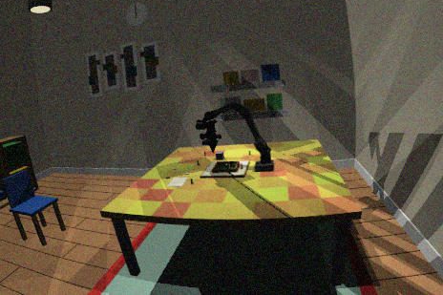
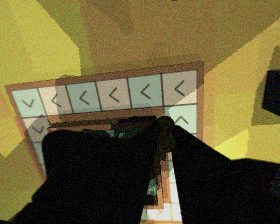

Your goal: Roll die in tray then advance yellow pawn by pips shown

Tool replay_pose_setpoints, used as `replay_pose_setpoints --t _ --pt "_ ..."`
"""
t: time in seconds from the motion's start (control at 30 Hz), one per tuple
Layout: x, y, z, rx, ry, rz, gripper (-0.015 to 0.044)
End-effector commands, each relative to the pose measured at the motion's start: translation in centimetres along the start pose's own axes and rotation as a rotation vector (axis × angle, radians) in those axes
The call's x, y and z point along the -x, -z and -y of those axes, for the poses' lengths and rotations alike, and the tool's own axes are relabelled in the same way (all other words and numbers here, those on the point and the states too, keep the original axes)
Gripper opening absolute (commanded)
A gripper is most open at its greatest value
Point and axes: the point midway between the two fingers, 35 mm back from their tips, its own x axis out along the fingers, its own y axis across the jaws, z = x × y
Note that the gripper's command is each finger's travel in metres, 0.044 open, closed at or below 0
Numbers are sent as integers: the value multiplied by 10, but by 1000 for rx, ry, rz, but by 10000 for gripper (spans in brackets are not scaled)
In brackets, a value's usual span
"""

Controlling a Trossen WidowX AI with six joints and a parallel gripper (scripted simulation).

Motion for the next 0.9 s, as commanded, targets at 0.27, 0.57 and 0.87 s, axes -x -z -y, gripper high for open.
replay_pose_setpoints --t 0.27,0.57,0.87 --pt "-43 -6 -23 -14 -7 -17 0" --pt "-70 -5 -23 -14 -7 -17 0" --pt "-77 -5 -23 -14 -7 -17 0"
